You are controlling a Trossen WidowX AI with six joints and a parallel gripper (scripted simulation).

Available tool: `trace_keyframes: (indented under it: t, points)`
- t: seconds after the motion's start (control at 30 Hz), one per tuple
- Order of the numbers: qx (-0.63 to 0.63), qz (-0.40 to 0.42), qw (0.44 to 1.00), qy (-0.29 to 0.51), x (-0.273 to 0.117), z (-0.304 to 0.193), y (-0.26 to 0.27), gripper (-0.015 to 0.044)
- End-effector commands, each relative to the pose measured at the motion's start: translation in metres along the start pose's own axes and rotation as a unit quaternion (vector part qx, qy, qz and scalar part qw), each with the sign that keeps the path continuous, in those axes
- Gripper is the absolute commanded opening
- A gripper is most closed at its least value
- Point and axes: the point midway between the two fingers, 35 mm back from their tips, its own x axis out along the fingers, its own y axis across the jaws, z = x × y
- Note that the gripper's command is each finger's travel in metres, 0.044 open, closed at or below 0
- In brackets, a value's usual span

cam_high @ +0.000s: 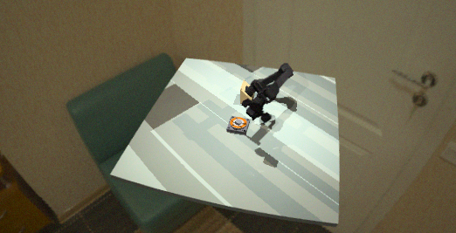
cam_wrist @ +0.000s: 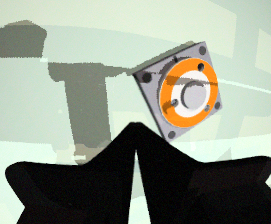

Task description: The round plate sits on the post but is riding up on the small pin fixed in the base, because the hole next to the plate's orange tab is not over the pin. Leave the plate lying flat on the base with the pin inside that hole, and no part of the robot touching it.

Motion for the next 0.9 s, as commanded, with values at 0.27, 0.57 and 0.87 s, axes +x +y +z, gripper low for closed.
trace_keyframes:
  t: [0.27,0.57,0.87]
  points:
    - [-0.237,0.103,0.965,0.042,0.033,-0.027,-0.072,0.0]
    - [-0.237,0.103,0.965,0.042,0.033,-0.026,-0.071,0.0]
    - [-0.237,0.102,0.965,0.042,0.059,-0.028,-0.066,0.0]
